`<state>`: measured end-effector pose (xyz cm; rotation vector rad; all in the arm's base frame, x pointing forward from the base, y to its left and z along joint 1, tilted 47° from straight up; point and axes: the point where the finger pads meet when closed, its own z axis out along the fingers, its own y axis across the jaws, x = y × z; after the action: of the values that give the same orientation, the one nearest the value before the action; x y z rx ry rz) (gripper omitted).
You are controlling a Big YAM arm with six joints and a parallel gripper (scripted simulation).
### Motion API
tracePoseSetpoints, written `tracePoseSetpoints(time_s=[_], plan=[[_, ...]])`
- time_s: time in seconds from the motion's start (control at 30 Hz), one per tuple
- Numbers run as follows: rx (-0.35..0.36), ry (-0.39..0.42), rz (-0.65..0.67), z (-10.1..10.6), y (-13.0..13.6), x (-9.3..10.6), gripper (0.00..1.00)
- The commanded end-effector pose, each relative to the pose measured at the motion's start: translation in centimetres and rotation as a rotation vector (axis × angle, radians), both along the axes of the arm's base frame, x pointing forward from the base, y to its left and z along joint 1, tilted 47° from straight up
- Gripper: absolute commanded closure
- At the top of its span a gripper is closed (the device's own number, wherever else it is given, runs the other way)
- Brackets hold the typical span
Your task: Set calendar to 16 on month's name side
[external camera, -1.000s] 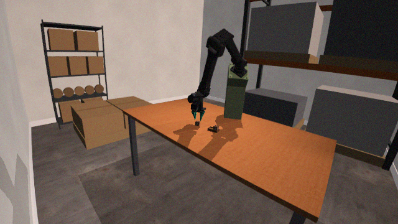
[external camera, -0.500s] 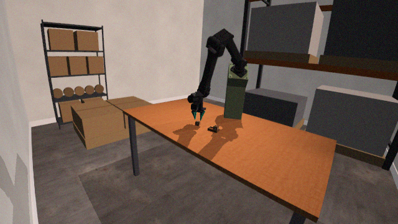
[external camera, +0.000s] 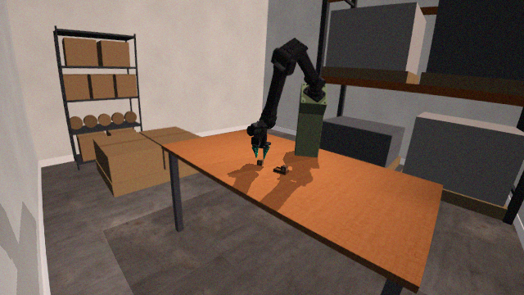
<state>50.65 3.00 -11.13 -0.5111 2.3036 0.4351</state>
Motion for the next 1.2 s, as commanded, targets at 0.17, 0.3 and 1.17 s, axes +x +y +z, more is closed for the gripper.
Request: tracePoseSetpoints(time_s=[0.17, 0.3, 1.17], plan=[[0.008, 0.010, 0.008, -1.4, 1.5, 0.5, 0.53], [0.008, 0.010, 0.008, -1.9, 1.9, 0.9, 0.53], [0.010, 0.023, 0.009, -2.8, 2.4, 0.9, 0.53]])
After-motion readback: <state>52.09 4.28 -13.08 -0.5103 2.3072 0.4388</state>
